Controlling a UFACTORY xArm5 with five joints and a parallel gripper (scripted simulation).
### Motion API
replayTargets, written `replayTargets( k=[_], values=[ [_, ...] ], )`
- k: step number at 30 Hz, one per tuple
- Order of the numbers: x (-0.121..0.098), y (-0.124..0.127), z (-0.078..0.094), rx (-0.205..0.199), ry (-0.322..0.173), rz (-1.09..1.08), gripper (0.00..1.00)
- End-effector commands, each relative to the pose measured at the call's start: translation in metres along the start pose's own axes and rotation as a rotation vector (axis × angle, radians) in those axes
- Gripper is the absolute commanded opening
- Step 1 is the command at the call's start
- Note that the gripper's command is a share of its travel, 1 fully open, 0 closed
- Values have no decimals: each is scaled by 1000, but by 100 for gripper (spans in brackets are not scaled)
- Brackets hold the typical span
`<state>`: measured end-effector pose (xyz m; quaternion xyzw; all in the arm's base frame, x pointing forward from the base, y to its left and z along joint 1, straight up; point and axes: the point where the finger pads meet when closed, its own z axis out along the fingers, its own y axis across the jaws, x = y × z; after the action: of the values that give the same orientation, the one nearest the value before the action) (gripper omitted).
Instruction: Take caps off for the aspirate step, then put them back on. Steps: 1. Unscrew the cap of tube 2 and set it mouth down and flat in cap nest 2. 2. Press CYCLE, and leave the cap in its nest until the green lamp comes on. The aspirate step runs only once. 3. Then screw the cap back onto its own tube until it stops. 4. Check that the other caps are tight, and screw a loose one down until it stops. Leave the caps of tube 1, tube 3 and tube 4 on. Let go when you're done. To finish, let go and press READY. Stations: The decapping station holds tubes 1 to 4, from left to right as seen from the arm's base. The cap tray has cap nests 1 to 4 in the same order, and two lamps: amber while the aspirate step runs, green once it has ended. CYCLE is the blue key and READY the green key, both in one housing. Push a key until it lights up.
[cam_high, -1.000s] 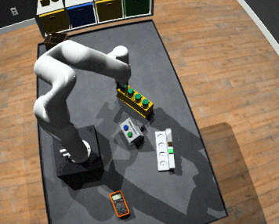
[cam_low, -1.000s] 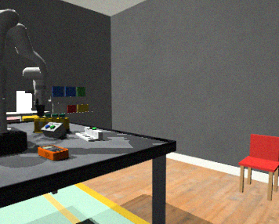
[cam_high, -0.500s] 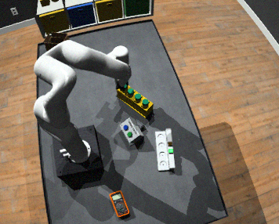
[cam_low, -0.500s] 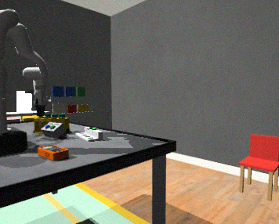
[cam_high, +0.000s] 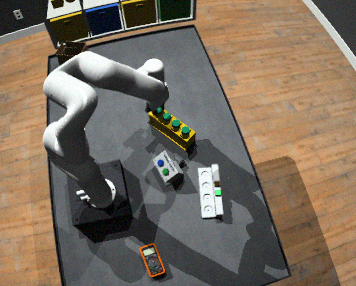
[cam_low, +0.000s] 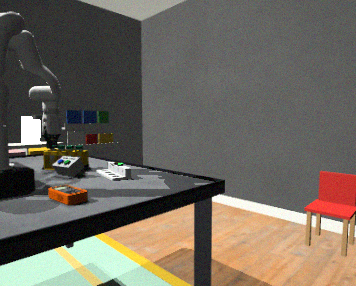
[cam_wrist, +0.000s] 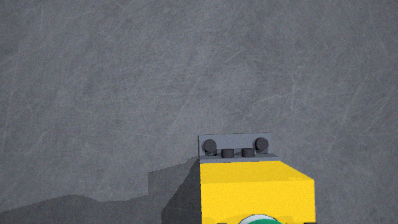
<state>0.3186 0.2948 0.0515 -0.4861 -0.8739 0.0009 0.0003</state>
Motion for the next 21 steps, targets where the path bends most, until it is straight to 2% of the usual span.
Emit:
replayTargets(
  k=[1,12,13,21],
  values=[
    [0,1,-1,-4,-2,107,0],
    [0,1,-1,-4,-2,216,0],
    [0,1,-1,-4,-2,216,46],
    [0,1,-1,-4,-2,216,46]
  ],
)
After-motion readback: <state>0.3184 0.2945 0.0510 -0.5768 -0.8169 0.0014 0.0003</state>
